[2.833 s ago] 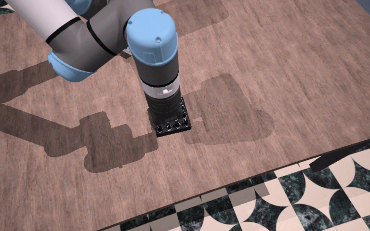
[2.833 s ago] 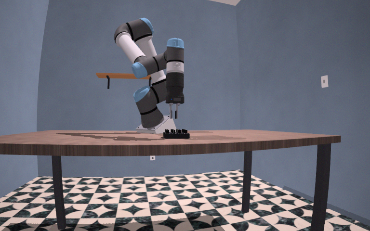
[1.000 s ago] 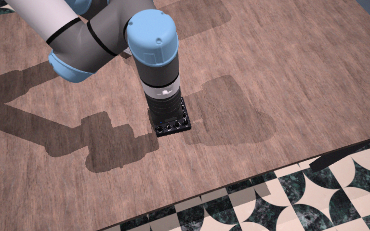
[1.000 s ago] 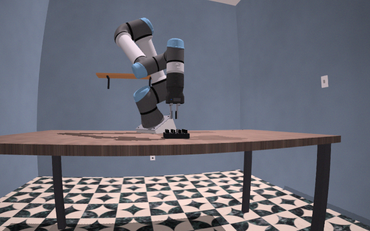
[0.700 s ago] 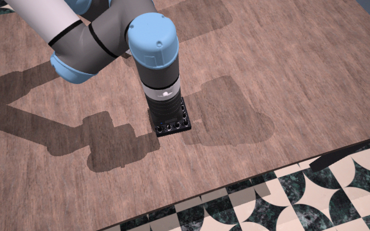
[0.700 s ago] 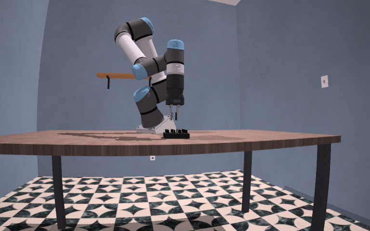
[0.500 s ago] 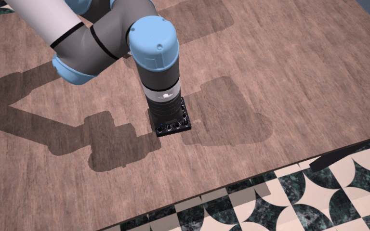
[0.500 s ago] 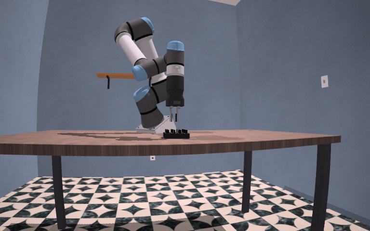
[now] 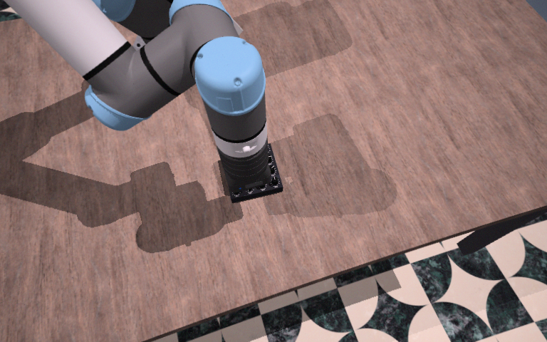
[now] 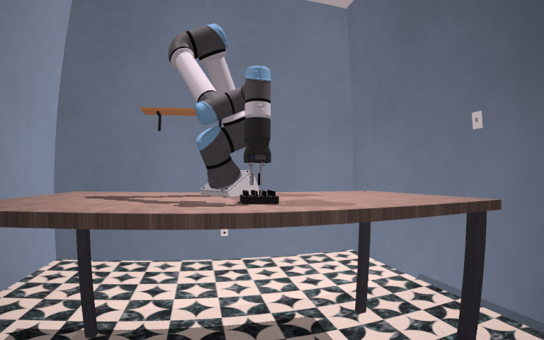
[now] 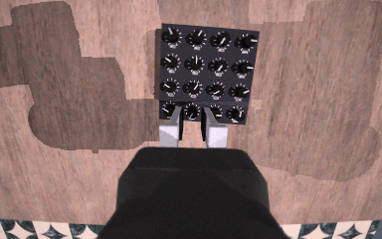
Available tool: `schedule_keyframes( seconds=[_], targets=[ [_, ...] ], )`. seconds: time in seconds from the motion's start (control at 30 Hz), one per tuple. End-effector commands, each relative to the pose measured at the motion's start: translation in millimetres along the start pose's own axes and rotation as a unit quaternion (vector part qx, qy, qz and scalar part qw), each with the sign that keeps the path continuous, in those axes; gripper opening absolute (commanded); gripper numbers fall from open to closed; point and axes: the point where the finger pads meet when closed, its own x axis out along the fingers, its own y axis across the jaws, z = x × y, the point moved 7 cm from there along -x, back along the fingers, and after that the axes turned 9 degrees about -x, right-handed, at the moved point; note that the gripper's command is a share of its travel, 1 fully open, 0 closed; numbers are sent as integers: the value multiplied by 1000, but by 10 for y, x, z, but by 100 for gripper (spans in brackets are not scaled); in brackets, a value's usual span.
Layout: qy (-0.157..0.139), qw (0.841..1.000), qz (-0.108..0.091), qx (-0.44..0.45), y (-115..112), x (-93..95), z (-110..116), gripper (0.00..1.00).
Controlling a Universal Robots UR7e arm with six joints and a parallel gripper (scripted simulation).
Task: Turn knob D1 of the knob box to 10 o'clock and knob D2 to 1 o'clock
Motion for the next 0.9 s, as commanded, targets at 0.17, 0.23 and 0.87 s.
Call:
schedule_keyframes(
  seconds=[0.17,0.23,0.87],
  targets=[
    [-1,1000,0,0,1,69,3,46],
    [-1,1000,0,0,2,84,3,46],
    [-1,1000,0,0,2,119,3,46]
  ],
)
